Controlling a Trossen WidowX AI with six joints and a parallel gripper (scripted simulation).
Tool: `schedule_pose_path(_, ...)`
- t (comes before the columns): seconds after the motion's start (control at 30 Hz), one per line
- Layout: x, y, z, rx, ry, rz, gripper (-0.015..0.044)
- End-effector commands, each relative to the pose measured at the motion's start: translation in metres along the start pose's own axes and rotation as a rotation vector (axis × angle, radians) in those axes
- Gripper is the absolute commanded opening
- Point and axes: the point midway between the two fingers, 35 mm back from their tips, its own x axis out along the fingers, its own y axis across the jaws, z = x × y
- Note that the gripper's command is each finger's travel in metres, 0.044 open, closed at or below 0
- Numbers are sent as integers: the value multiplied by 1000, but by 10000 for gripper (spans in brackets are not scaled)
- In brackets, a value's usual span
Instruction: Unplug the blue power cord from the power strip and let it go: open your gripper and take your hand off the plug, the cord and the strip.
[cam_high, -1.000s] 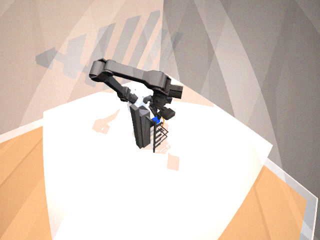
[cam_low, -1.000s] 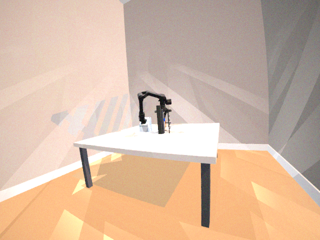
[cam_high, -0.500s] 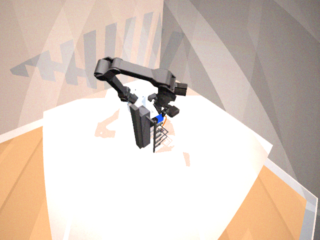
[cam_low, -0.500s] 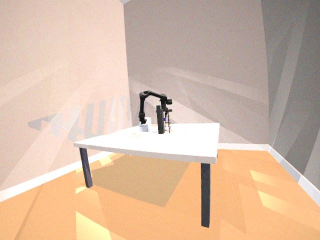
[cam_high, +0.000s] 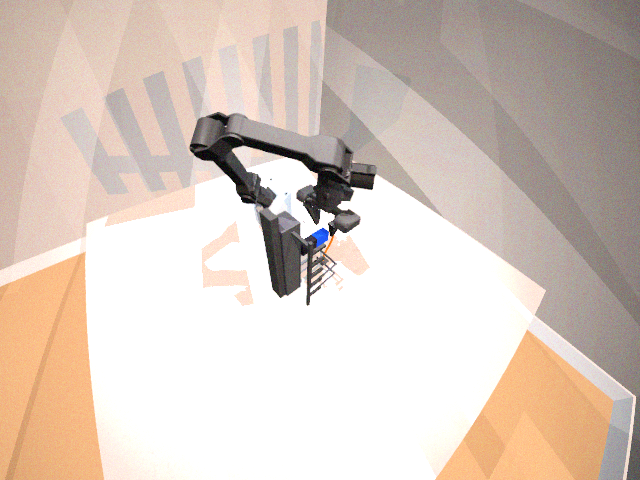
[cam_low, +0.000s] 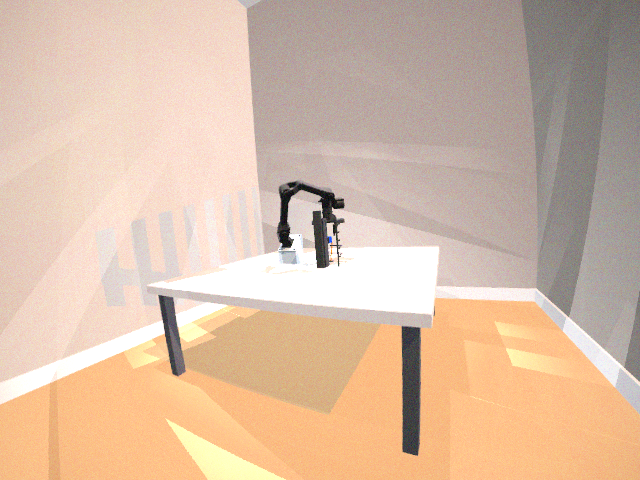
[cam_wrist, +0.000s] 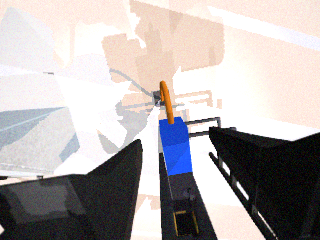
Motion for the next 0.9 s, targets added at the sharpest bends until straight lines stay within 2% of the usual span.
schedule_pose_path(0.0, -1, 0, 5, 0, 3, 2, 394)
schedule_pose_path(0.07, -4, -1, 20, 0, 1, 2, 440)
schedule_pose_path(0.23, -11, 0, 59, 1, 0, 2, 440)
schedule_pose_path(0.87, -11, 0, 59, 1, 0, 2, 440)
